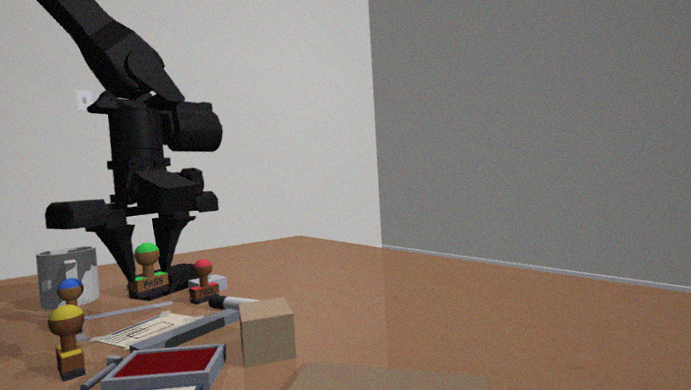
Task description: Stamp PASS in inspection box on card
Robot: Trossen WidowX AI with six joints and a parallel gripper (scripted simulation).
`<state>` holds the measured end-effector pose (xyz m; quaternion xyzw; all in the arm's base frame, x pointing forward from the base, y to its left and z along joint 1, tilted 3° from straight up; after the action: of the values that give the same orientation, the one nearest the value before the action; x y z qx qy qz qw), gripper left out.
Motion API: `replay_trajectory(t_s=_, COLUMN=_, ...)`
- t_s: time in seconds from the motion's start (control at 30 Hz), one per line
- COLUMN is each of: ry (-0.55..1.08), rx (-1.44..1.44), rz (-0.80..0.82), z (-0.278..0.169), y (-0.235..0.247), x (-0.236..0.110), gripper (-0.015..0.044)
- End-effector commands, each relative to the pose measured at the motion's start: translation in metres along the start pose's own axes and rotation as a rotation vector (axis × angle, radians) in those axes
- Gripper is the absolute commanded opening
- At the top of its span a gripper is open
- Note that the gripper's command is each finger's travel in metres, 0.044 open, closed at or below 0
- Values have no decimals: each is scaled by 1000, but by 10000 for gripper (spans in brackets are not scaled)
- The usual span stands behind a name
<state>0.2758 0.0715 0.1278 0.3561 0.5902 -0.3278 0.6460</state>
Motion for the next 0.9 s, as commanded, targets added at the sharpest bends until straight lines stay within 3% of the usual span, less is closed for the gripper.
replay_trajectory(t_s=0.0, ry=-4, rx=-6, rz=-7, z=0, y=0, x=5, gripper=0)
replay_trajectory(t_s=0.87, ry=-5, rx=-15, rz=-8, z=0, y=-1, x=22, gripper=0)
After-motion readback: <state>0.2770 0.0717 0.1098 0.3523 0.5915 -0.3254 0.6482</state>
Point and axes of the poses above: the point midway between the two fingers, 35 mm back from their tips, its own x axis out along the fingers, its own y axis across the jaws, z = x × y, the point moved 10 cm from there along -x, back along the fingers, and after that the axes turned 9 degrees about -x, right-handed, at the moved point
